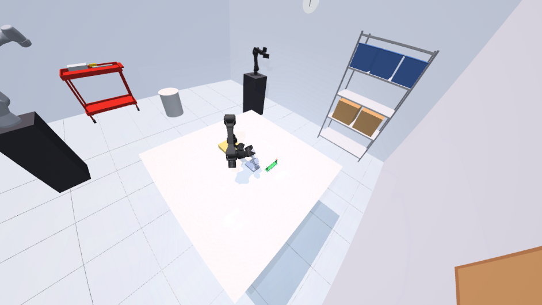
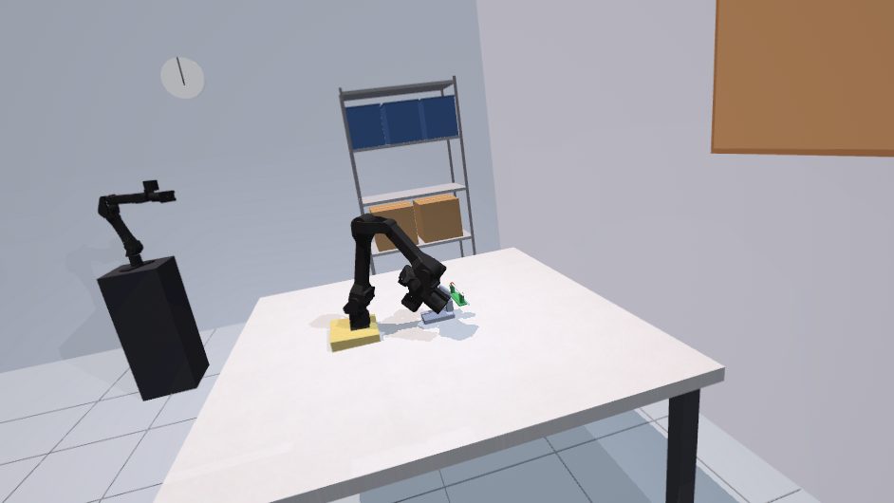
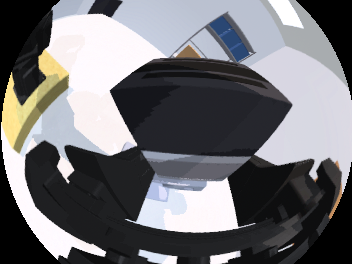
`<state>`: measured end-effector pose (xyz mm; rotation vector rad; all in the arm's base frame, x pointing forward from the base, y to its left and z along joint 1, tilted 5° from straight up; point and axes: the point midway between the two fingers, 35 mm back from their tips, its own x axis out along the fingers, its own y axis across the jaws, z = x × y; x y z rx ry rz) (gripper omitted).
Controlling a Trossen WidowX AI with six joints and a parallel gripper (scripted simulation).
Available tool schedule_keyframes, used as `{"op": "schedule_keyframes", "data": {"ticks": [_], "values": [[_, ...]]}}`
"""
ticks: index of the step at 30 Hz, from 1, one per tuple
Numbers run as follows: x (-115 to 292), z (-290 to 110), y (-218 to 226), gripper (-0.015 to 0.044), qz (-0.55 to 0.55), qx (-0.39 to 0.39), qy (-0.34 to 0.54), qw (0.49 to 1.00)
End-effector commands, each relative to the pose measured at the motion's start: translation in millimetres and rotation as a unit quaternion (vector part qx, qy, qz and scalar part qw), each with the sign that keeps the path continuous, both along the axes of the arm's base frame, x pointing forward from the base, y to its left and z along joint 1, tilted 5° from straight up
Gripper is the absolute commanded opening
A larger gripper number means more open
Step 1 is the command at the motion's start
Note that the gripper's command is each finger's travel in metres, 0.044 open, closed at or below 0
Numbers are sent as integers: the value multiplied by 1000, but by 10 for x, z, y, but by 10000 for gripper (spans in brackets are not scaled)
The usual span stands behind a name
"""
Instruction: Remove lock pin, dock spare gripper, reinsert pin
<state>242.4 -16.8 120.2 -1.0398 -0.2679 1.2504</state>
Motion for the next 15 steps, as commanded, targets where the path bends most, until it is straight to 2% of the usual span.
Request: {"op": "schedule_keyframes", "data": {"ticks": [1, 15], "values": [[63, -11, -11, 0, -3, 3, -3, 1000], [193, -115, -34, 0, -2, 7, -2, 1000]]}}
